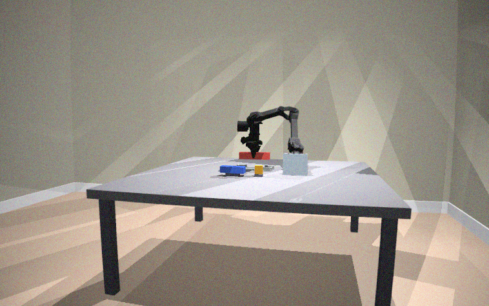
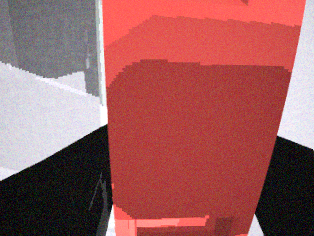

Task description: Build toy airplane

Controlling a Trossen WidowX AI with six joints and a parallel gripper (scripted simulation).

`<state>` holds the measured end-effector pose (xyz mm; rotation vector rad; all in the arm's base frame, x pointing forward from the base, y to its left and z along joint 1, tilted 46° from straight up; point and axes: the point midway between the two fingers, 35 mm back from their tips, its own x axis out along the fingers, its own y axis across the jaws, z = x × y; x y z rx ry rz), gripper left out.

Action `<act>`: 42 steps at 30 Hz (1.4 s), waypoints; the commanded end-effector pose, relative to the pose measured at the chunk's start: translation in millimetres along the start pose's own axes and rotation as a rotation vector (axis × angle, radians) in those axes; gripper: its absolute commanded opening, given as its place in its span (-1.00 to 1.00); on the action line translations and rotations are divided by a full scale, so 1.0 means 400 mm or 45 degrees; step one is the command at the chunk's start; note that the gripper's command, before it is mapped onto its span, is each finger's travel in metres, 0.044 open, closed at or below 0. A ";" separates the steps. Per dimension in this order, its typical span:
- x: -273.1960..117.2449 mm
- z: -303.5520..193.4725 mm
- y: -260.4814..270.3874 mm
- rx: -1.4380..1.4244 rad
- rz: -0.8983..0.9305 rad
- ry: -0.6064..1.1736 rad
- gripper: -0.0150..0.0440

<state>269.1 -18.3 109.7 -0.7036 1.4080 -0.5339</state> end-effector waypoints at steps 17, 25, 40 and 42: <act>0.040 0.001 -0.002 -0.006 -0.006 -0.002 0.17; 0.072 0.001 -0.003 -0.006 -0.007 -0.002 0.17; 0.096 0.003 -0.005 0.005 -0.001 -0.006 0.12; 0.096 0.003 -0.005 0.005 -0.001 -0.006 0.08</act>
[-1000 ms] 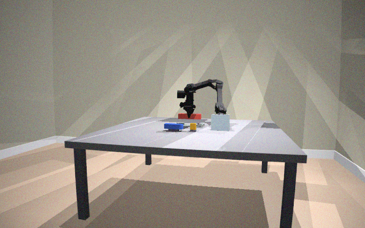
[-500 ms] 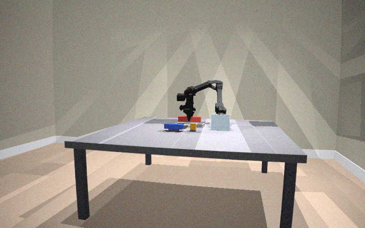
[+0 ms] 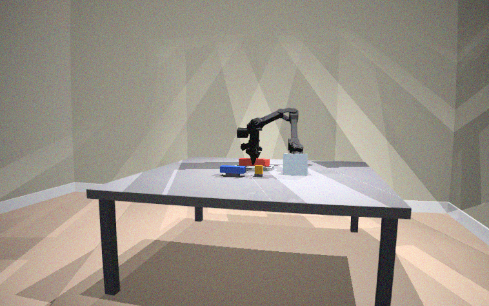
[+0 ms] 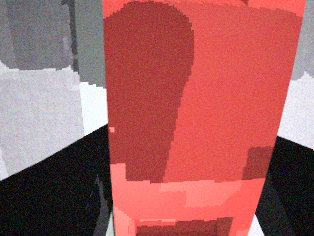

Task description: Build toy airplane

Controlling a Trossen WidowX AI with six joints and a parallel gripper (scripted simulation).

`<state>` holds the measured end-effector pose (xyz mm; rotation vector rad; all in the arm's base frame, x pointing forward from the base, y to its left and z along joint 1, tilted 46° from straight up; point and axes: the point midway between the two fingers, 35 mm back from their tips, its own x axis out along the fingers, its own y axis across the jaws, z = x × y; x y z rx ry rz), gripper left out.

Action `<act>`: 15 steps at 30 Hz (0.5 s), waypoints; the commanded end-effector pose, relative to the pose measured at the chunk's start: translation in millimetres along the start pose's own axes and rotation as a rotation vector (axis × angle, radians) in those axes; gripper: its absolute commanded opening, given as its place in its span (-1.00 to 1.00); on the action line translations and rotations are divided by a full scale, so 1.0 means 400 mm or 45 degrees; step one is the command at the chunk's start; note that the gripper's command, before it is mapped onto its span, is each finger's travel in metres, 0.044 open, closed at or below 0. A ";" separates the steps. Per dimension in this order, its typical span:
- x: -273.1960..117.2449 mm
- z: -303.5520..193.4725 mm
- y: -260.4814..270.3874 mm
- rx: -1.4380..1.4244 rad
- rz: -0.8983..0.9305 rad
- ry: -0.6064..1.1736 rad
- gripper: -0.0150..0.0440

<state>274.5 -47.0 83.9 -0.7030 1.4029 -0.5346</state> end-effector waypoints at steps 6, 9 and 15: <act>-0.001 0.000 0.000 0.001 0.000 0.000 -0.39; -0.001 0.000 0.000 0.001 0.000 0.000 -0.12; -0.001 0.000 0.000 0.001 0.000 0.000 0.41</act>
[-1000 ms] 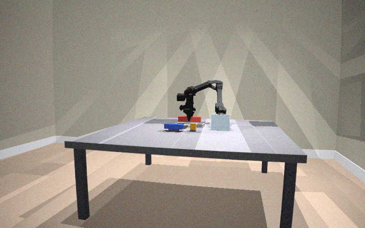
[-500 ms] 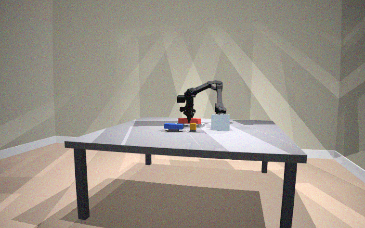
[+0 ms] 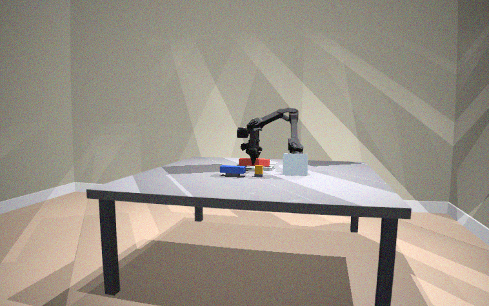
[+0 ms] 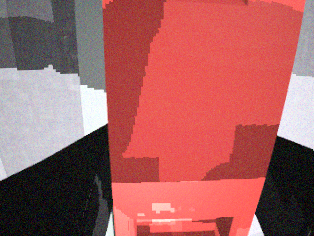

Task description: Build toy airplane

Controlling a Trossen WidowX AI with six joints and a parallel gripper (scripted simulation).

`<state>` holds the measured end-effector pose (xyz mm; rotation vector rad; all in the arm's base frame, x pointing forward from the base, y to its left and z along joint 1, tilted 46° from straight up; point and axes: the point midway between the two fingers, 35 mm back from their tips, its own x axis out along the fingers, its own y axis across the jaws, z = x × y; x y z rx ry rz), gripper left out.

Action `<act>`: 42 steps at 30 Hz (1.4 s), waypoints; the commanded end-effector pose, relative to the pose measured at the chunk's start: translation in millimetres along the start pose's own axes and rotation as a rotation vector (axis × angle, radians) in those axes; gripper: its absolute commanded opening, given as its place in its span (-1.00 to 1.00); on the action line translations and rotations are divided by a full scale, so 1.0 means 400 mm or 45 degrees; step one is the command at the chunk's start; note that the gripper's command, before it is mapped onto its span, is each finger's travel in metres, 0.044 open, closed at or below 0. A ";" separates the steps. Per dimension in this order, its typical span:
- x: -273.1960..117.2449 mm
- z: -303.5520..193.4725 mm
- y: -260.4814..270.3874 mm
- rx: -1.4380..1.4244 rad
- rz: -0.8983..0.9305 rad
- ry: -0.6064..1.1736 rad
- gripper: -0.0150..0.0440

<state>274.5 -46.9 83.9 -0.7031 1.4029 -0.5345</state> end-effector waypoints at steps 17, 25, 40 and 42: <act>-0.054 0.010 0.005 -0.002 0.008 -0.001 1.00; -0.263 0.007 0.007 -0.011 -0.004 0.005 1.00; -0.272 0.106 0.191 0.019 0.014 0.000 1.00; -0.274 0.129 0.265 0.020 0.018 0.000 1.00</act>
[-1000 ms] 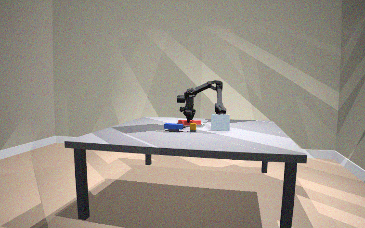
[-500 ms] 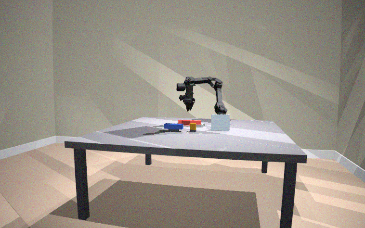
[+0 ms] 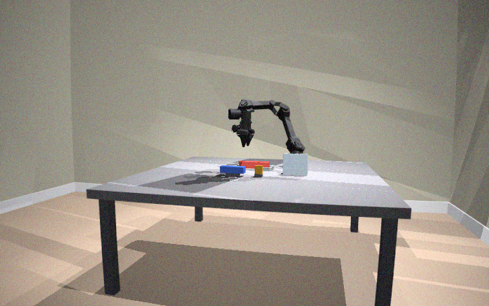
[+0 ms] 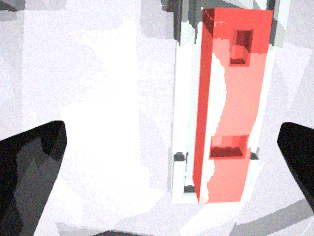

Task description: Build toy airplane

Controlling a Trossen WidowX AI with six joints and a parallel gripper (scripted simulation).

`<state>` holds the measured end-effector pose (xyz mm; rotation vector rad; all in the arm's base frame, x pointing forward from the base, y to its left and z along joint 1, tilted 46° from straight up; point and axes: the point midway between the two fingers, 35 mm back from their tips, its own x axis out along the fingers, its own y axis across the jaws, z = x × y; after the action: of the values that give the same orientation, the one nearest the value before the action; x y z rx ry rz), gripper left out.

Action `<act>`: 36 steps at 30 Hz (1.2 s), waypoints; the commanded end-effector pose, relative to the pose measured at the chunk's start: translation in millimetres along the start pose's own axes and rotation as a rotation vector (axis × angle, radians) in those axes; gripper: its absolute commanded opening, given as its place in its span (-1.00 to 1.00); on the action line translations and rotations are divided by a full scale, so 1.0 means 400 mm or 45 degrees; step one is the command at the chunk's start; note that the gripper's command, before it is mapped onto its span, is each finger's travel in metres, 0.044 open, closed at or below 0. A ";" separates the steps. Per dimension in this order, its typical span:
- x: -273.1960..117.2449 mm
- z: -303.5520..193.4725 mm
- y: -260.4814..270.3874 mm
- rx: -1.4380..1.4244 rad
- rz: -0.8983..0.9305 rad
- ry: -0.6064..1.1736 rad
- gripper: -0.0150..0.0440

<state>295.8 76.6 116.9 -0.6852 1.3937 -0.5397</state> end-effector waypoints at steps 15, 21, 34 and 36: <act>0.037 0.041 0.496 0.004 0.002 0.006 1.00; 0.092 0.043 0.497 0.004 0.002 0.006 1.00; 0.183 0.041 0.495 0.005 0.000 0.005 1.00; 0.183 0.041 0.495 0.005 0.000 0.005 1.00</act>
<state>311.0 171.0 -71.6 -0.6686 1.3937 -0.5403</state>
